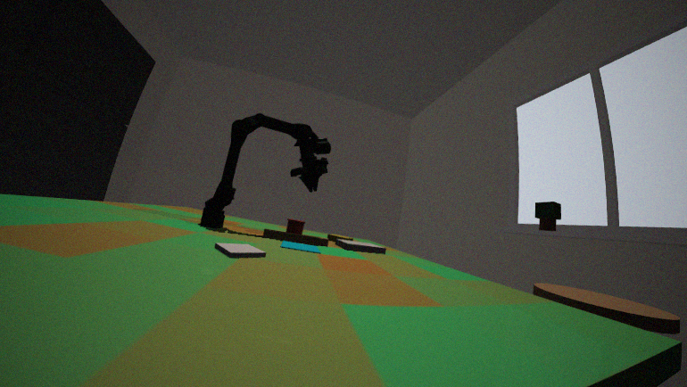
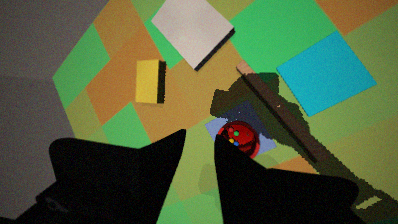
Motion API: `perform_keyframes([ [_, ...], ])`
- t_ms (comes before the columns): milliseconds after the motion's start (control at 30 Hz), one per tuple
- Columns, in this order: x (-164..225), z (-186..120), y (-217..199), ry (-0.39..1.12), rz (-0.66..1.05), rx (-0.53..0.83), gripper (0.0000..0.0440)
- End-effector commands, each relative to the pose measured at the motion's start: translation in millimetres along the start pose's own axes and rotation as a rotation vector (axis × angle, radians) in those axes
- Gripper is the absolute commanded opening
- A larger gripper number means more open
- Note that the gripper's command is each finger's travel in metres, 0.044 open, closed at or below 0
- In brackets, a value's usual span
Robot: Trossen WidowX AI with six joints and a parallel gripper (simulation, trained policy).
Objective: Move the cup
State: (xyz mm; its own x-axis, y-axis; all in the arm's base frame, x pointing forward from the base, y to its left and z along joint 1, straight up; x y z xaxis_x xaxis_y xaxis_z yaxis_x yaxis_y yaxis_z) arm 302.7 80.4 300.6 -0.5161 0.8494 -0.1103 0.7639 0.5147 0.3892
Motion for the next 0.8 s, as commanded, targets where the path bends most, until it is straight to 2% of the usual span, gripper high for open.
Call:
perform_keyframes([
  [0, 0, 6, -3, 0.009, 0.017, 0.057, 0.0133],
  [767, 5, 55, -33, 0.060, 0.069, 0.391, 0.0154],
])
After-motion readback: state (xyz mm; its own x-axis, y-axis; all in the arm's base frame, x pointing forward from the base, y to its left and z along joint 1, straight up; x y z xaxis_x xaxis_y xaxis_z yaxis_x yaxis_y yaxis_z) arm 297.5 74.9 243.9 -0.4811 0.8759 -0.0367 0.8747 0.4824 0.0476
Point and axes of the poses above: the point midway between the two fingers, 35 mm back from their tips, its own z axis out along the fingers, its own y axis across the jaws, x = y × z, the point moved 6 cm from there along -z, back along the fingers, and after that the axes turned 15 degrees about z, right-handed, at the moved point
